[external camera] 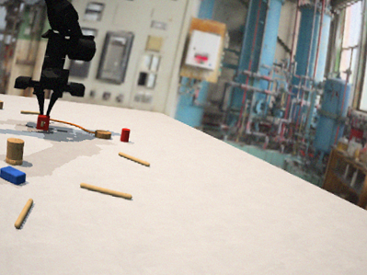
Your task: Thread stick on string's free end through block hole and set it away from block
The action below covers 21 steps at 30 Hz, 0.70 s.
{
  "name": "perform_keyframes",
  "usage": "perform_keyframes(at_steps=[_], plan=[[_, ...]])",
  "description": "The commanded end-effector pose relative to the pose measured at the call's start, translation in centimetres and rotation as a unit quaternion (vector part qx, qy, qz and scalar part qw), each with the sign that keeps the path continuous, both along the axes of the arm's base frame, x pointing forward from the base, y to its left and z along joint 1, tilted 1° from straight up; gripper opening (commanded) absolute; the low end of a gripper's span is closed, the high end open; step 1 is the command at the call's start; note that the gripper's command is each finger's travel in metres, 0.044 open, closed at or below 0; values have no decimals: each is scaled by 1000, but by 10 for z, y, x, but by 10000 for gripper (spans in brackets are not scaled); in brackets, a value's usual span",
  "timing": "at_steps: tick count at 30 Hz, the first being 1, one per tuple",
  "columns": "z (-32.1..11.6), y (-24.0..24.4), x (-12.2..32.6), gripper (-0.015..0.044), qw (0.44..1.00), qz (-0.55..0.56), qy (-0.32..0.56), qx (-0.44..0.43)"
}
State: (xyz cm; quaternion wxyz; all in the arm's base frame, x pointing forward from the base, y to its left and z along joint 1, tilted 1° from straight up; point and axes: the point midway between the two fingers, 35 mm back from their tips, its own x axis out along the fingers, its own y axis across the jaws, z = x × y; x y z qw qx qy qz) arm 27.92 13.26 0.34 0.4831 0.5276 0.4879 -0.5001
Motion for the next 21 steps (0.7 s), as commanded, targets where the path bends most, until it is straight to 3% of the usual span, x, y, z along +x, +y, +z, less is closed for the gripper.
perform_keyframes(at_steps=[1, 4, 8, 13, 21], plan=[[0, 1, 0, 53, 1000, 0, 0, 0], [0, 1, 0, 124, 1000, 0, 0, 0], [10, 1, 1, 124, 1000, 0, 0, 0], [77, -1, -2, 124, 1000, 1, 0, 0], [79, -1, 1, 124, 999, 31, -10, 3]])
